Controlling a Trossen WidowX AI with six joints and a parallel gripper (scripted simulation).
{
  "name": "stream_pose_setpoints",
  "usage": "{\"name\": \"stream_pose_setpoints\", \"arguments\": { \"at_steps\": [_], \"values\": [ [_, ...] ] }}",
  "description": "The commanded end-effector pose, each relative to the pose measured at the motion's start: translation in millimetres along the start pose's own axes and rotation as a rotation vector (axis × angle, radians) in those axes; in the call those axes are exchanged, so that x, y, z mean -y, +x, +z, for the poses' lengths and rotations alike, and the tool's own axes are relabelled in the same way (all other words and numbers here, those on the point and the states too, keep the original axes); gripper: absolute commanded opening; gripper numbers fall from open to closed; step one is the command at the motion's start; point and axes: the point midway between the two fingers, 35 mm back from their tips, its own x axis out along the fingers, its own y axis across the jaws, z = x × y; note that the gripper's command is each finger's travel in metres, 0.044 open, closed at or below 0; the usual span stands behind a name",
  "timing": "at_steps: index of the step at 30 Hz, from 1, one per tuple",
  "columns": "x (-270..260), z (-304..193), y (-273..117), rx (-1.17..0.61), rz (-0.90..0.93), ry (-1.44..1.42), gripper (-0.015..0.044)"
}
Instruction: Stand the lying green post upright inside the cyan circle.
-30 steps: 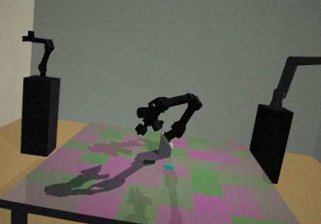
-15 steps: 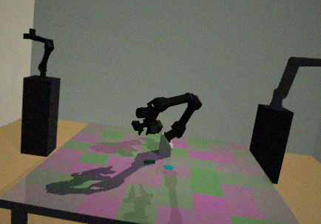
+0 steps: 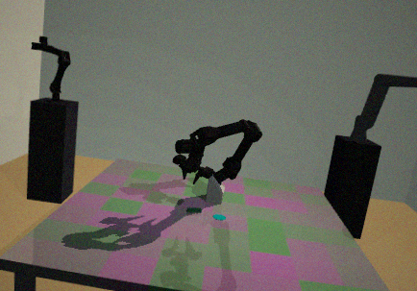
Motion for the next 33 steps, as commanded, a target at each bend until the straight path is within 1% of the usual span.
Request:
{"name": "stream_pose_setpoints", "arguments": {
  "at_steps": [1,11,13,19,21,29,31,33],
  "values": [
    [-6,0,2,0.034,0.057,0.23,0.0233],
    [-20,4,6,0.049,0.237,0.862,0.0233],
    [-21,4,6,0.046,0.251,0.904,0.0233],
    [-21,4,8,0.047,0.25,0.904,0.0233],
    [-23,9,22,0.049,0.249,0.905,0.0233],
    [-42,22,107,0.046,0.254,0.903,0.0233],
    [-46,21,120,0.043,0.256,0.902,0.0233],
    [-46,20,121,0.043,0.256,0.902,0.0233]
  ]
}}
